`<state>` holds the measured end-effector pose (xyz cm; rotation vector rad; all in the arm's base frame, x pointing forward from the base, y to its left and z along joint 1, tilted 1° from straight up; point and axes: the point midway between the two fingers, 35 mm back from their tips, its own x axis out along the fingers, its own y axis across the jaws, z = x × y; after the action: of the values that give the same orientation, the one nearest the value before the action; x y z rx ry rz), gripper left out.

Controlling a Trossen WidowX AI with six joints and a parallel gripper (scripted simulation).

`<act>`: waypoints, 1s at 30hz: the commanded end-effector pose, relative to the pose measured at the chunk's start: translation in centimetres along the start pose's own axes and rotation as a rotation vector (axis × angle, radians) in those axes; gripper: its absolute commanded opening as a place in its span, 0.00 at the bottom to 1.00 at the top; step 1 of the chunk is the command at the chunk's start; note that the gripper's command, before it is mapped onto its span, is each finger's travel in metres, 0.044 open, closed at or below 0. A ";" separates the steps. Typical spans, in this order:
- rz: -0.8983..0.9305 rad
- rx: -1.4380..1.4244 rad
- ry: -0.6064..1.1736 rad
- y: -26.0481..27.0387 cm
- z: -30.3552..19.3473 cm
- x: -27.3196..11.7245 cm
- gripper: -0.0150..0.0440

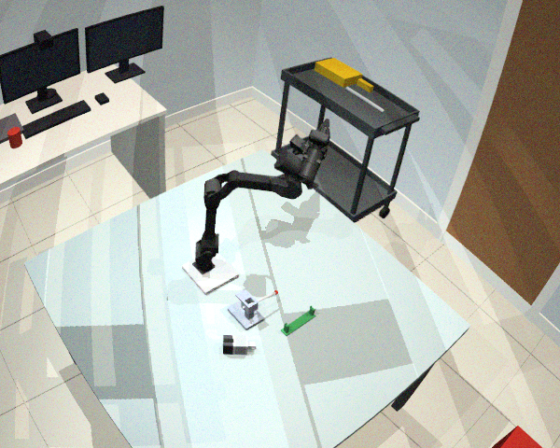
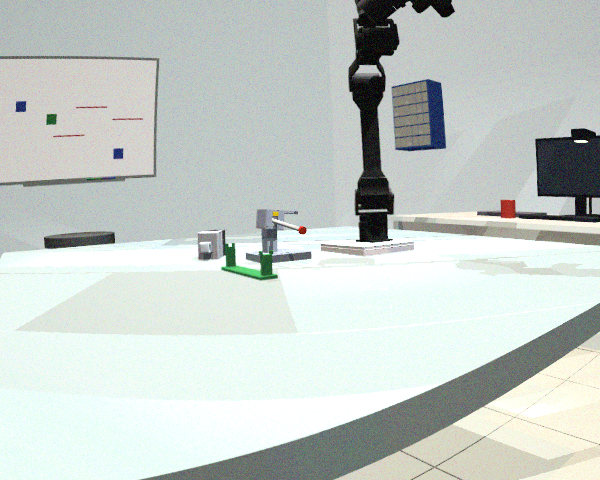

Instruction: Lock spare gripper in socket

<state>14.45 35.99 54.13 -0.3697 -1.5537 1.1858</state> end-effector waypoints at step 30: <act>0.430 0.531 1.580 9.4 -17.1 -30.0 0.76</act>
<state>36.28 30.90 33.00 -0.8637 -0.0958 1.0629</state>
